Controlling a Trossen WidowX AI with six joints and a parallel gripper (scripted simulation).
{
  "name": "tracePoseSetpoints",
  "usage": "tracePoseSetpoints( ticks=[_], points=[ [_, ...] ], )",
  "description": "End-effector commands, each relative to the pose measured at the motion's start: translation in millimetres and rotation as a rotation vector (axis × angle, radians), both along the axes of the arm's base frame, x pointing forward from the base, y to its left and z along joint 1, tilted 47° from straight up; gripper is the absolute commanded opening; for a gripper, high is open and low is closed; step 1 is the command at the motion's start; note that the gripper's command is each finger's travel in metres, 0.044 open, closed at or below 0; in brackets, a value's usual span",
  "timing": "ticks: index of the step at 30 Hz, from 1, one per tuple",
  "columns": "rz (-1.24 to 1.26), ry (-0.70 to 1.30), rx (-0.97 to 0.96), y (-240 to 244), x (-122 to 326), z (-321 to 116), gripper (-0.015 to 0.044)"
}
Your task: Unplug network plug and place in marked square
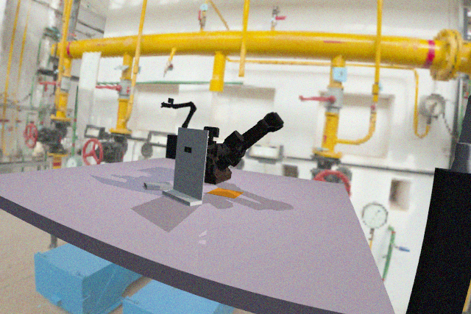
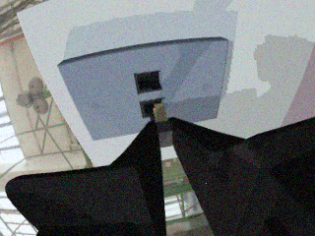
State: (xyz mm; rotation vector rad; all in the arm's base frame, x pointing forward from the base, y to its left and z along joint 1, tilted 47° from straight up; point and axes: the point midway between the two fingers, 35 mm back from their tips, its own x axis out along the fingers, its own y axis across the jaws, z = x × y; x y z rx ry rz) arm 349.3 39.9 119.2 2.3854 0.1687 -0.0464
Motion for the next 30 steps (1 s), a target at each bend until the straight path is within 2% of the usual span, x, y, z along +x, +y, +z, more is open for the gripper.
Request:
tracePoseSetpoints(
  ticks=[1, 30],
  points=[
    [0.000, 0.002, -0.004, 0.3, -3.8, -0.1, 0.0000],
    [0.000, 0.003, -0.004, 2.9, -12.9, 4.4, 0.0000]
  ],
)
